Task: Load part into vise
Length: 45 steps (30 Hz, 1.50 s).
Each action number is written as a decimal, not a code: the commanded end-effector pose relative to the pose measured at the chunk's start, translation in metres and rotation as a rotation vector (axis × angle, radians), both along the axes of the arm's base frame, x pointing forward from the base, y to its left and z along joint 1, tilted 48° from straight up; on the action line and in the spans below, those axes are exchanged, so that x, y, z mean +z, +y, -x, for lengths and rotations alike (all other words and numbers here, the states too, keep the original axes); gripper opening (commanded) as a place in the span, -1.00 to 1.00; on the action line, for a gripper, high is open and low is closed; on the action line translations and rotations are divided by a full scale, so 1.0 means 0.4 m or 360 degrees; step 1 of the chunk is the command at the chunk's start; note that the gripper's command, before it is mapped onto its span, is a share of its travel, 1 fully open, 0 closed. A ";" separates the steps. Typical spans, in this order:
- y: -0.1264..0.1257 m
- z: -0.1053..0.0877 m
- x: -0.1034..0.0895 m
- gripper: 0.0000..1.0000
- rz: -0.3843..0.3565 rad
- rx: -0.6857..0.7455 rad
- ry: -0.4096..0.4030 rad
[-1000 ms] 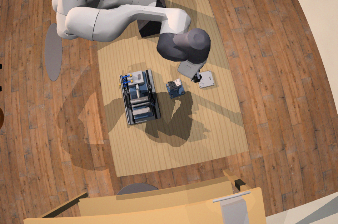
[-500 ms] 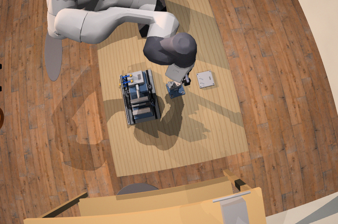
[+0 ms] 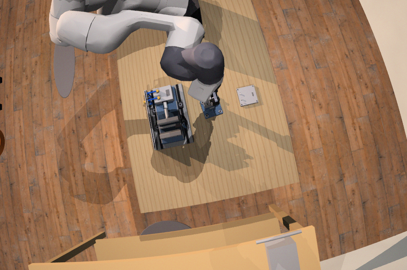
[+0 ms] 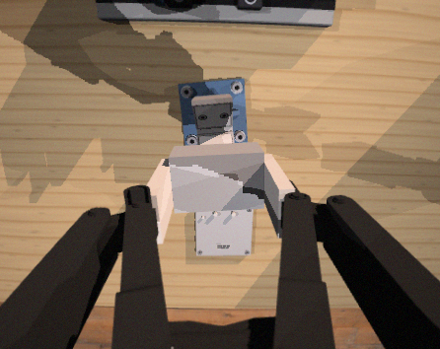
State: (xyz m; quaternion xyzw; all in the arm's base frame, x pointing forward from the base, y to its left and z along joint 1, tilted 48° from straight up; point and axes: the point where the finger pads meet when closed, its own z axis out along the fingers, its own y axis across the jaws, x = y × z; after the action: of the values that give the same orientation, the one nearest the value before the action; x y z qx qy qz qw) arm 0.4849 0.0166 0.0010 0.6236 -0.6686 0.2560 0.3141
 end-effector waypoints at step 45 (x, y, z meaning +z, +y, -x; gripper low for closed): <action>-0.031 0.004 0.032 -1.00 -0.0008 0.0049 0.0037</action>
State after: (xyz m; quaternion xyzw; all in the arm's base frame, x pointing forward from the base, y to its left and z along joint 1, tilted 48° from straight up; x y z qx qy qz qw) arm 0.4823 0.0034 0.0132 0.6341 -0.6584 0.2520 0.3177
